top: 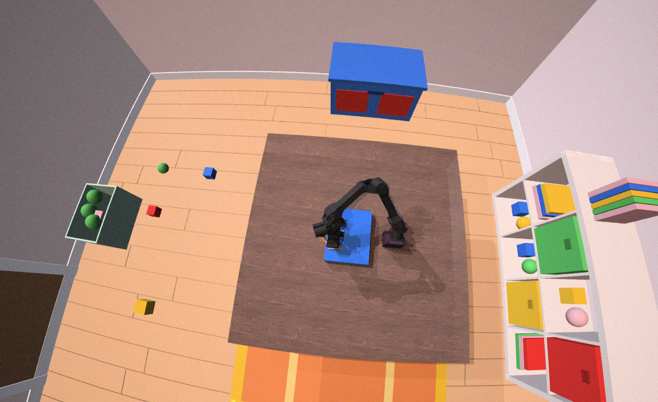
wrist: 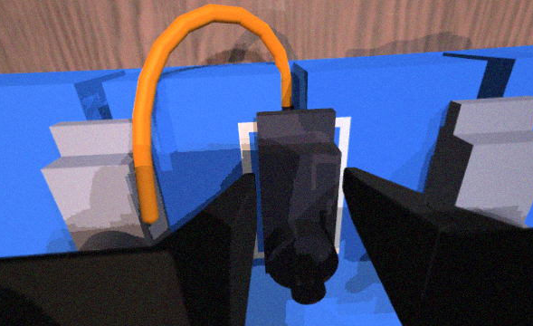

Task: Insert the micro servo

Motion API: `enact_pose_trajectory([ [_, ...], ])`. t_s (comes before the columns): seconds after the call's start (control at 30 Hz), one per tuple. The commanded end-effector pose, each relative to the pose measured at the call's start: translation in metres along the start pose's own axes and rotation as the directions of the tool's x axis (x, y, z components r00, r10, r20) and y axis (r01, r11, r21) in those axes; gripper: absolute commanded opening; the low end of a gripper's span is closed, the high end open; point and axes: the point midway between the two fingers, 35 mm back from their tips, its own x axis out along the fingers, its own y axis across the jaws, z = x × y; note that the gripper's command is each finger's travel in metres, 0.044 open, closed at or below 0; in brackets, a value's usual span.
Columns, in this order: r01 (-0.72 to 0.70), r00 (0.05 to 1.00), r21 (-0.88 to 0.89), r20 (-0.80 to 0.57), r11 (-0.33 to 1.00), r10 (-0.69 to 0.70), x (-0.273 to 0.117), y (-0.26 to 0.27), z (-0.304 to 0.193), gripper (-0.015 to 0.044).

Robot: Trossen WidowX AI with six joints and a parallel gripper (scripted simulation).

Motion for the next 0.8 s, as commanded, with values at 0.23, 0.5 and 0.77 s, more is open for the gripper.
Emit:
enact_pose_trajectory([
  [0.23,-0.002,1.000,-0.002,0.015,1.000,0.002,-0.032,0.000,-0.004,0.0214],
  [0.5,-0.011,1.000,-0.004,0.004,1.000,0.011,-0.086,0.005,-0.088,0.0424],
  [0.77,-0.006,1.000,-0.006,0.002,1.000,0.006,-0.097,0.003,-0.109,0.0440],
])
